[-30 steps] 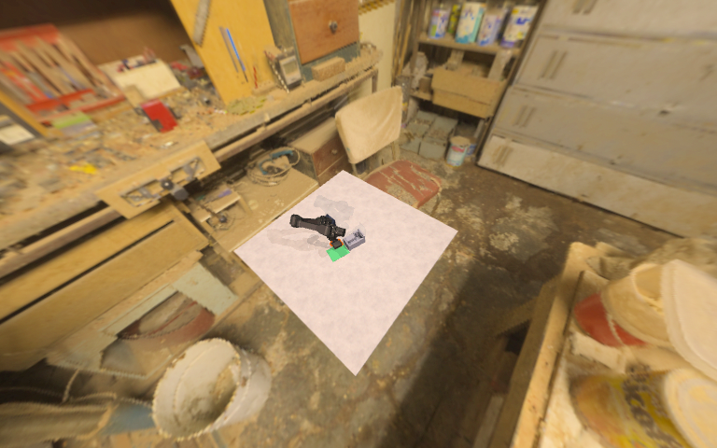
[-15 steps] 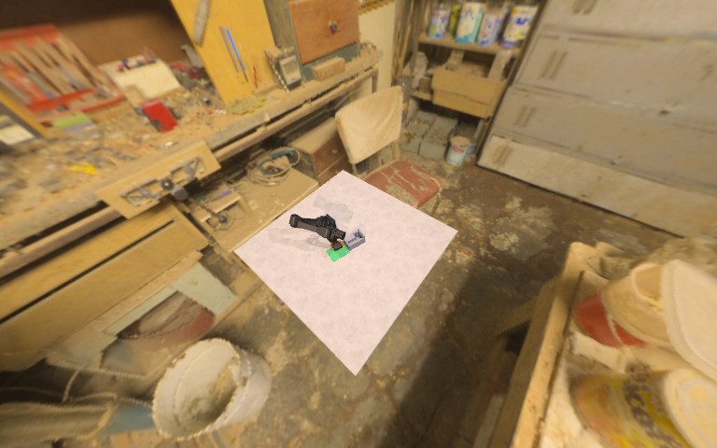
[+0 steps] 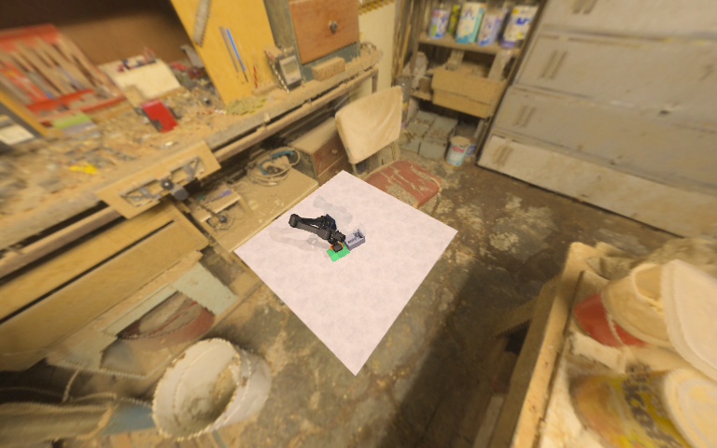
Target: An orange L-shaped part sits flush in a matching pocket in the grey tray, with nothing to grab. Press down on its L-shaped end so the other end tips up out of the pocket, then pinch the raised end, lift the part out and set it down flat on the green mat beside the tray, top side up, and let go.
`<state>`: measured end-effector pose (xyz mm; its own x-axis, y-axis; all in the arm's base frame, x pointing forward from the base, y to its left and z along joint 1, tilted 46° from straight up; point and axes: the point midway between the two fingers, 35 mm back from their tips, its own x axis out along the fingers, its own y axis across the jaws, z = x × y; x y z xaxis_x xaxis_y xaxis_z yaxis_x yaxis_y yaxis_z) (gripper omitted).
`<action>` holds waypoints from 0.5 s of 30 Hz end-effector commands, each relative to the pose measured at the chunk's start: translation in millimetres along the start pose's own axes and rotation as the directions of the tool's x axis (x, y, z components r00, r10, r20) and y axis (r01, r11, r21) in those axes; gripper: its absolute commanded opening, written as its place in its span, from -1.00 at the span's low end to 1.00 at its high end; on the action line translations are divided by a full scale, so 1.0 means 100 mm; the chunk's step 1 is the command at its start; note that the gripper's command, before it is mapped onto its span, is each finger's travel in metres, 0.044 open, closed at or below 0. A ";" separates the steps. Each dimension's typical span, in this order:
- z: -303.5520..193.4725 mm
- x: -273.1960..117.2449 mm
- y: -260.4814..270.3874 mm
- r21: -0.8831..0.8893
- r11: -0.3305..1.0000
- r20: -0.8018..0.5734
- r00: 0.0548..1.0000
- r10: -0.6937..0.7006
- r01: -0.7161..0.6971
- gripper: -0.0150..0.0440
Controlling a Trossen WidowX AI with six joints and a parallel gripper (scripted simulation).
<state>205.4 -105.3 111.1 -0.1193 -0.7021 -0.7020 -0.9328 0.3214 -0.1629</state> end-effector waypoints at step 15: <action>-0.01 0.14 0.01 0.000 1.000 -0.002 1.000 -0.001 0.001 -0.49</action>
<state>202.4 -115.4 101.2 -0.1197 -0.7032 -0.7009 -0.9330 0.3210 -0.1627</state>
